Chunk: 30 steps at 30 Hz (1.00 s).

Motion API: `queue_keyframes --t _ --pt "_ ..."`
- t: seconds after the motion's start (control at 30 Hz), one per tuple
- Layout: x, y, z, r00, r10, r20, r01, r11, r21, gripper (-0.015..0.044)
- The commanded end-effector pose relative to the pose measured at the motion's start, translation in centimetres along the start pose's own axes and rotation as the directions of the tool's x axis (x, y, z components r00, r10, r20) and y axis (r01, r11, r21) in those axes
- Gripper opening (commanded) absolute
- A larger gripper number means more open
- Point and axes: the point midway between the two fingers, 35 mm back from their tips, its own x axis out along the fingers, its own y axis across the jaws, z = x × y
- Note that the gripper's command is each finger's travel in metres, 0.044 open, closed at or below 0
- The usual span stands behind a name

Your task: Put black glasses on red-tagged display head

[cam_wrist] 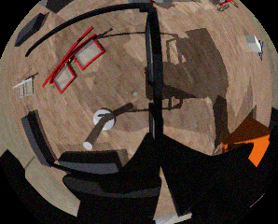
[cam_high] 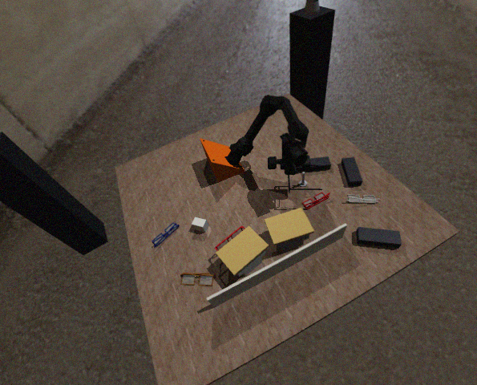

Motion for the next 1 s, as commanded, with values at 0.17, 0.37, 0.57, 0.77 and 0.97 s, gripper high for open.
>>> queue_keyframes --t 0.17,0.37,0.57,0.77,0.97 --pt "-2.2 -0.1 0.0 1.000 0.002 0.005 -0.002 1.000 -0.013 0.0000" --pt "-2.3 -2.7 2.6 1.000 -0.012 0.018 0.013 0.997 -0.081 0.0000" --pt "-2.4 -6.2 5.4 0.999 -0.025 0.027 0.029 0.986 -0.165 0.0000" --pt "-2.5 -10.0 7.5 0.999 -0.033 0.029 0.039 0.968 -0.248 0.0000" --pt "-2.6 -14.0 9.0 0.999 -0.033 0.025 0.039 0.942 -0.332 0.0000"
